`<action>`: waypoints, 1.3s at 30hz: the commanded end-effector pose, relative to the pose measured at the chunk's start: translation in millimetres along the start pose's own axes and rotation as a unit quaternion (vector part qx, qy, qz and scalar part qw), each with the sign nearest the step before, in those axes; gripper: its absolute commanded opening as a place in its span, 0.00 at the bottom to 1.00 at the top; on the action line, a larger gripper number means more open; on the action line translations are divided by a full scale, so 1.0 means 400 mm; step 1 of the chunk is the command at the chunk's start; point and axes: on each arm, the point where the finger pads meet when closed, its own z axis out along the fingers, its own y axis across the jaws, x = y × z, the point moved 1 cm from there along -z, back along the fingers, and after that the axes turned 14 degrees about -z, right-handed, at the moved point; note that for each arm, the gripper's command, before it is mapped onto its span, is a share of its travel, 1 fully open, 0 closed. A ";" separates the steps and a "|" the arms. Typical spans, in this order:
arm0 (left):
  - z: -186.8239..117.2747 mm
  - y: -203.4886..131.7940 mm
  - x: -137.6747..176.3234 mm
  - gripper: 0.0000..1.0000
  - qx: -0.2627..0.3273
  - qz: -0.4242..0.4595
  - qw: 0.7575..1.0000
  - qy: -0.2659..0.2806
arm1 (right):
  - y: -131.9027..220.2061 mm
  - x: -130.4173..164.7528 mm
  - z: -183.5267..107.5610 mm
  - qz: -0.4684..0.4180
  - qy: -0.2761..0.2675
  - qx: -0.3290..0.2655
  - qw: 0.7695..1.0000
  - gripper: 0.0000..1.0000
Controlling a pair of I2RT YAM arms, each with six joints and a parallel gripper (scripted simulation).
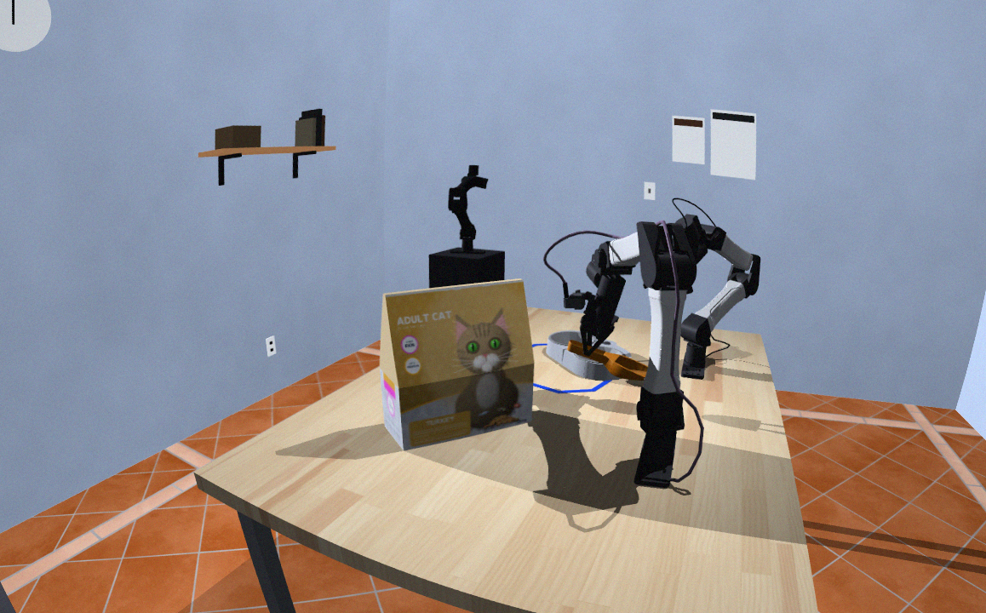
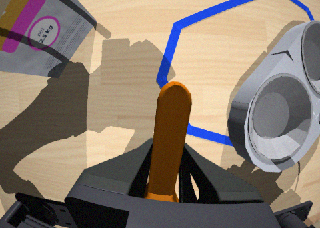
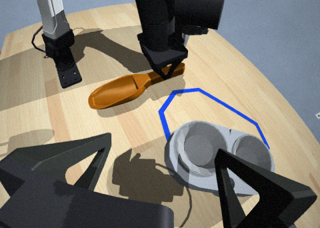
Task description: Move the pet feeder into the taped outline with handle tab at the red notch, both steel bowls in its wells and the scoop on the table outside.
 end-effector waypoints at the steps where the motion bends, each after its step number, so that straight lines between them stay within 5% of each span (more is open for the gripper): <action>1: -0.015 -0.010 0.009 0.18 0.025 -0.032 0.999 -0.033 | 0.013 0.023 -0.007 -0.042 0.033 -0.046 0.997 1.00; 16: -0.014 0.000 0.127 0.18 0.033 -0.016 0.999 -0.032 | -0.002 0.039 -0.022 -0.066 0.070 -0.099 0.990 1.00; 24: -0.013 -0.010 0.152 0.18 0.059 0.092 0.994 -0.015 | -0.012 0.030 -0.038 -0.061 0.059 -0.130 0.988 1.00; 39: 0.000 0.012 0.176 0.18 0.128 0.440 0.888 0.024 | -0.021 -0.012 -0.068 -0.052 -0.006 -0.165 0.985 1.00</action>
